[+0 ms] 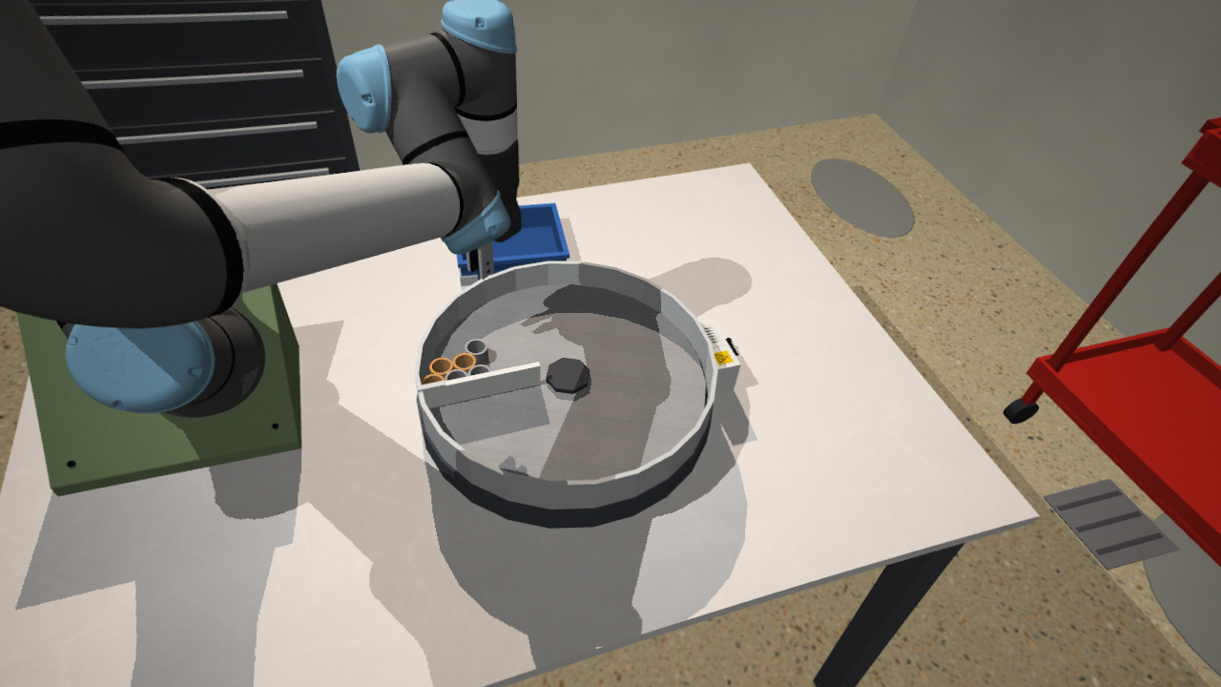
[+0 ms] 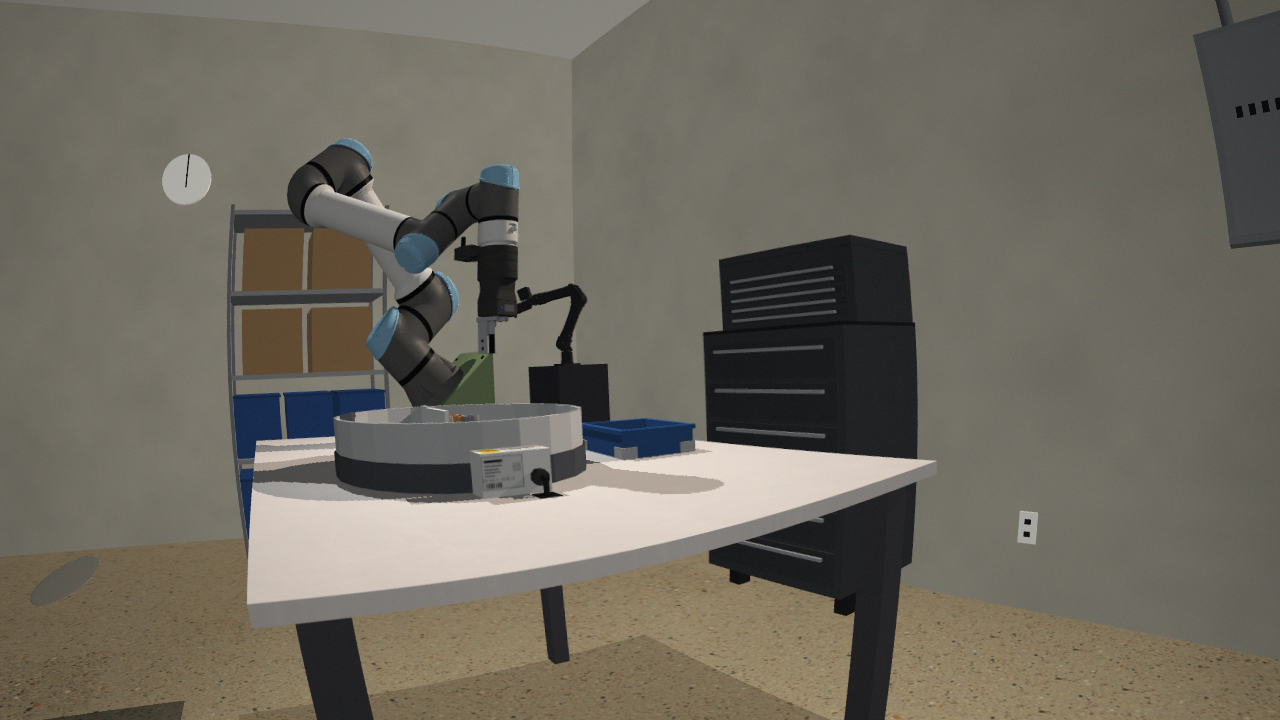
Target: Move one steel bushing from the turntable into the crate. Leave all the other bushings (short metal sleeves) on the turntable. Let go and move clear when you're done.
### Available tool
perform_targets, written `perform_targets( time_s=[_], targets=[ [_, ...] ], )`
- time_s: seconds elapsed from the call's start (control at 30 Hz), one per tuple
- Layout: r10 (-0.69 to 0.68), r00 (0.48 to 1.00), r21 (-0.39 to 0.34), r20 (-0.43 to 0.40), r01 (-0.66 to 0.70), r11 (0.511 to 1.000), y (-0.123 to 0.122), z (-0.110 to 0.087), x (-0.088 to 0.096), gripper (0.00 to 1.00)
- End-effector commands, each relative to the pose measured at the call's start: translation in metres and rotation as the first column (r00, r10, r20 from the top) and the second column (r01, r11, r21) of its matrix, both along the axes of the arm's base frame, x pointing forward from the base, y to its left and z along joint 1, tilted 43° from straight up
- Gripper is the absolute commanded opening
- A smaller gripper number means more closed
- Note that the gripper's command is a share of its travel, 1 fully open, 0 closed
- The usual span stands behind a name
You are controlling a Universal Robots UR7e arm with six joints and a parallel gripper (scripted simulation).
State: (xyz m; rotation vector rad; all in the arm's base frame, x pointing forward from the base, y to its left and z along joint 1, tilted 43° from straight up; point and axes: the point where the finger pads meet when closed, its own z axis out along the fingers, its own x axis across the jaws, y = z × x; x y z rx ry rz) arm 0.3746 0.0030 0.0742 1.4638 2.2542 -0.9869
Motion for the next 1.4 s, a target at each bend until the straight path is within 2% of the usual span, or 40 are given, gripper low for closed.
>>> perform_targets(
  time_s=[0.0, 0.37, 0.4, 0.53, 0.93, 0.97, 1.1, 1.37],
  targets=[
    [0.038, 0.999, 0.010, -0.026, -0.038, 0.999, -0.027, -0.014, -0.018, 0.40],
    [0.038, 0.999, 0.010, -0.026, -0.038, 0.999, -0.027, -0.014, -0.018, 0.40],
    [0.007, 1.000, 0.002, -0.004, -0.007, 1.000, -0.005, -0.002, -0.003, 0.40],
    [0.039, 0.999, 0.010, -0.026, -0.038, 0.999, -0.026, -0.014, -0.019, 0.40],
    [0.039, 0.999, 0.010, -0.026, -0.038, 0.999, -0.026, -0.014, -0.019, 0.40],
    [0.008, 1.000, 0.002, -0.004, -0.008, 1.000, -0.005, -0.002, -0.003, 0.40],
    [0.039, 0.999, 0.010, -0.026, -0.038, 0.999, -0.027, -0.014, -0.018, 0.40],
    [0.039, 0.999, 0.010, -0.026, -0.038, 0.999, -0.027, -0.014, -0.018, 0.40]
  ],
)
